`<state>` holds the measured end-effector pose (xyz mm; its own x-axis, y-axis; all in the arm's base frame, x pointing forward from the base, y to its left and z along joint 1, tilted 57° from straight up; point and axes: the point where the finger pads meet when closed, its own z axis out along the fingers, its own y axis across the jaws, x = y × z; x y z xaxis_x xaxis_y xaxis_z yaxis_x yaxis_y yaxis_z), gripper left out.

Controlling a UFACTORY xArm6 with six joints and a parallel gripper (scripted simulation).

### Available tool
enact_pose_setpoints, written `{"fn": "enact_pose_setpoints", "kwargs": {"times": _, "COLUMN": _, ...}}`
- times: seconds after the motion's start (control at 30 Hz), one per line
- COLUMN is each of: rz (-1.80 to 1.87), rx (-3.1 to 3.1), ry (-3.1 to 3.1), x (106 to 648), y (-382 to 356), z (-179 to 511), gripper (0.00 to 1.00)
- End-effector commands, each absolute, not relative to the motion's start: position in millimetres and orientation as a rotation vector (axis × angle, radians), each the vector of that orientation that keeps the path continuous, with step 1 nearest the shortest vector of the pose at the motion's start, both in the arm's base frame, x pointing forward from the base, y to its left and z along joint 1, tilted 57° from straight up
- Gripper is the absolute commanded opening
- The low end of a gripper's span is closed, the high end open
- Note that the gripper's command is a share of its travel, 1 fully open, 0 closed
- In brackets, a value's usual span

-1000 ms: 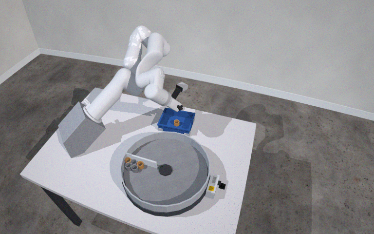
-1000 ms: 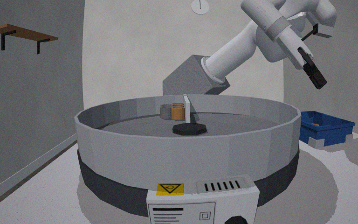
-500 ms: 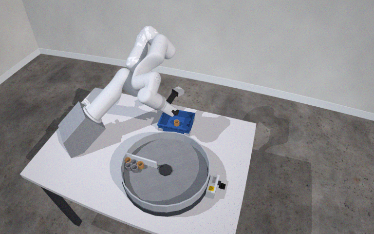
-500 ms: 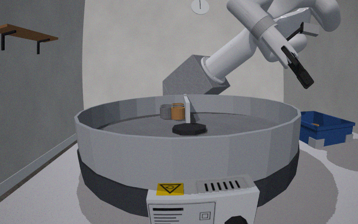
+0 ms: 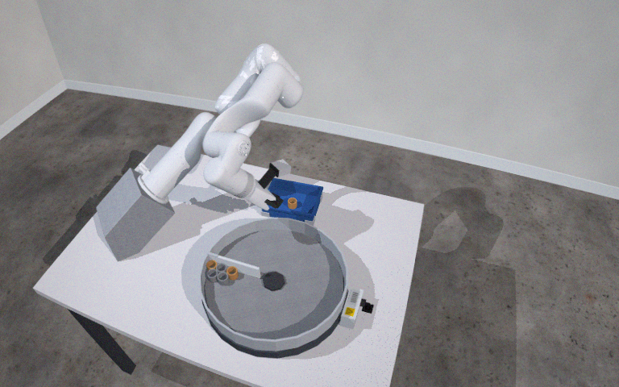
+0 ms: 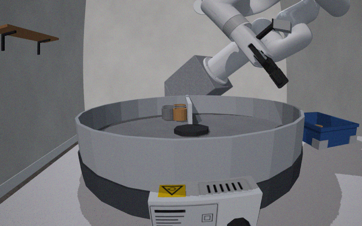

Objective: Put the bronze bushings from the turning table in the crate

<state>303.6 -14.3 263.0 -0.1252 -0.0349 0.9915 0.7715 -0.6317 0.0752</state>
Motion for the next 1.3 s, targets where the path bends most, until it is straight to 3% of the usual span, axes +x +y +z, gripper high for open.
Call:
{"fn": "enact_pose_setpoints", "kwargs": {"times": 0.0, "rz": -1.809, "rx": -1.59, "ry": -0.763, "x": 307.2, "y": -45.3, "z": 234.1, "gripper": 0.11}}
{"fn": "enact_pose_setpoints", "kwargs": {"times": 1.27, "rz": -1.751, "rx": -1.728, "ry": -0.372, "x": 319.9, "y": -189.4, "z": 82.8, "gripper": 0.11}}
